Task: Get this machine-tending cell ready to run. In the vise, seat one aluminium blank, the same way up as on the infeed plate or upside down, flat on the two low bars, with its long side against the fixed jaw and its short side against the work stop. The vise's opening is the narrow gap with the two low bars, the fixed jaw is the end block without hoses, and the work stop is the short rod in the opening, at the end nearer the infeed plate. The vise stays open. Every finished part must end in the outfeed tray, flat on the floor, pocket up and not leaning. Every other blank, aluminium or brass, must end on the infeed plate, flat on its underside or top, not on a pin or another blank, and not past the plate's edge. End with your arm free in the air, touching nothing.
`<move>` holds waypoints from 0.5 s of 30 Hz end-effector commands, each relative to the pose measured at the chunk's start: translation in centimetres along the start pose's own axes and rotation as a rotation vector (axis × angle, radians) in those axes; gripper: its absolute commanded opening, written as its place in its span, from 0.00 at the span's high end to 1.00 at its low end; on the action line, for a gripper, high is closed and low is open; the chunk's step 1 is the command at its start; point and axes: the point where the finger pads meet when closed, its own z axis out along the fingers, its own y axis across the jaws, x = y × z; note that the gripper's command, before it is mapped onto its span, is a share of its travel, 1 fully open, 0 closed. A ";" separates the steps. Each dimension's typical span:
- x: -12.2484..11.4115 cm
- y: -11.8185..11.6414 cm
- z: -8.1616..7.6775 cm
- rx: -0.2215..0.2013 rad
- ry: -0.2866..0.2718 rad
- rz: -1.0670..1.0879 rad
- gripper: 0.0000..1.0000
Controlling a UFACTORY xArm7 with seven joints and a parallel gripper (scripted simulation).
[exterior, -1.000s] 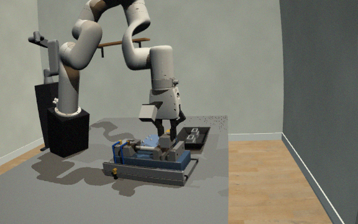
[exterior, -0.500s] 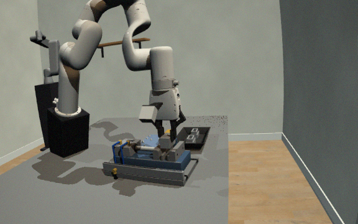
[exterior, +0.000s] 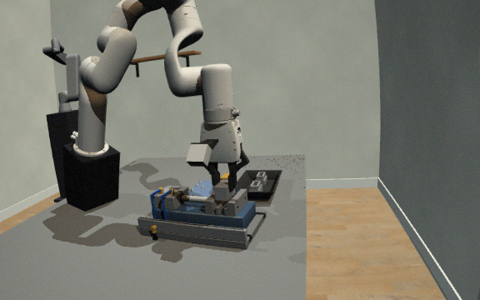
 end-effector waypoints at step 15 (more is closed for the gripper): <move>0.0 -0.1 0.5 0.003 0.000 0.000 1.00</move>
